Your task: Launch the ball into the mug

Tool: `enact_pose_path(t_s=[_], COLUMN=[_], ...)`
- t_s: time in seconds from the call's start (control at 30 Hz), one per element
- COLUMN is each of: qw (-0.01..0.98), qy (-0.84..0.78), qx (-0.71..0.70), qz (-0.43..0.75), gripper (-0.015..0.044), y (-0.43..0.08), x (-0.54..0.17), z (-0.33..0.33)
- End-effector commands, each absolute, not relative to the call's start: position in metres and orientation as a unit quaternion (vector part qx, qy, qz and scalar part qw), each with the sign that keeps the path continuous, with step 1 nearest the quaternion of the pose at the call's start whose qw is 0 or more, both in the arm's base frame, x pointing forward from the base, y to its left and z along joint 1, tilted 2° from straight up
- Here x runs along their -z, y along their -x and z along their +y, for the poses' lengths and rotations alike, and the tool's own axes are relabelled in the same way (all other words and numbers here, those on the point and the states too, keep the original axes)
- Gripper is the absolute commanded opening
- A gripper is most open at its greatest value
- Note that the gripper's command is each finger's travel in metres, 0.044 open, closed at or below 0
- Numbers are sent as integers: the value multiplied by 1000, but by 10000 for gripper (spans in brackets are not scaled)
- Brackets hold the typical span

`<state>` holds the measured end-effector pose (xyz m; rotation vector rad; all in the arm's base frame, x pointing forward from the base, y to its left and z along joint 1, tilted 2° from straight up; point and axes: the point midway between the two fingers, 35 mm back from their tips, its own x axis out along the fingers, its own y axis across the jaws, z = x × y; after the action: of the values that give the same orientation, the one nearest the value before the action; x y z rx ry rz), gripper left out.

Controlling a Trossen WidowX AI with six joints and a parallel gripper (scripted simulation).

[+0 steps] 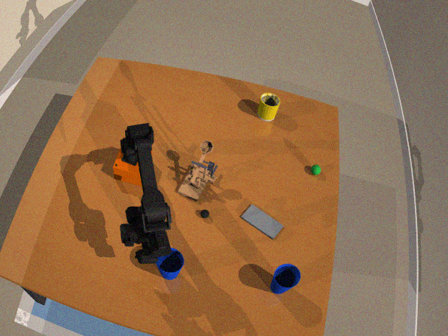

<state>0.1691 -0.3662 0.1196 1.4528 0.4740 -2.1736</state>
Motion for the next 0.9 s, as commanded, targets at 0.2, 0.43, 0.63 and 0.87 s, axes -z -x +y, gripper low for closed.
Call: enact_pose_path(t_s=[0.2,0.43,0.63,0.87], qw=[342,410,464,522], qy=[-500,-465,-428,-378], qx=[741,693,644,579], qz=[290,369,432,499], gripper=[440,440,440,440], y=[-203,-225,-241,-258], x=[-123,-124,-124,-124], z=[-336,-313,-292,-266])
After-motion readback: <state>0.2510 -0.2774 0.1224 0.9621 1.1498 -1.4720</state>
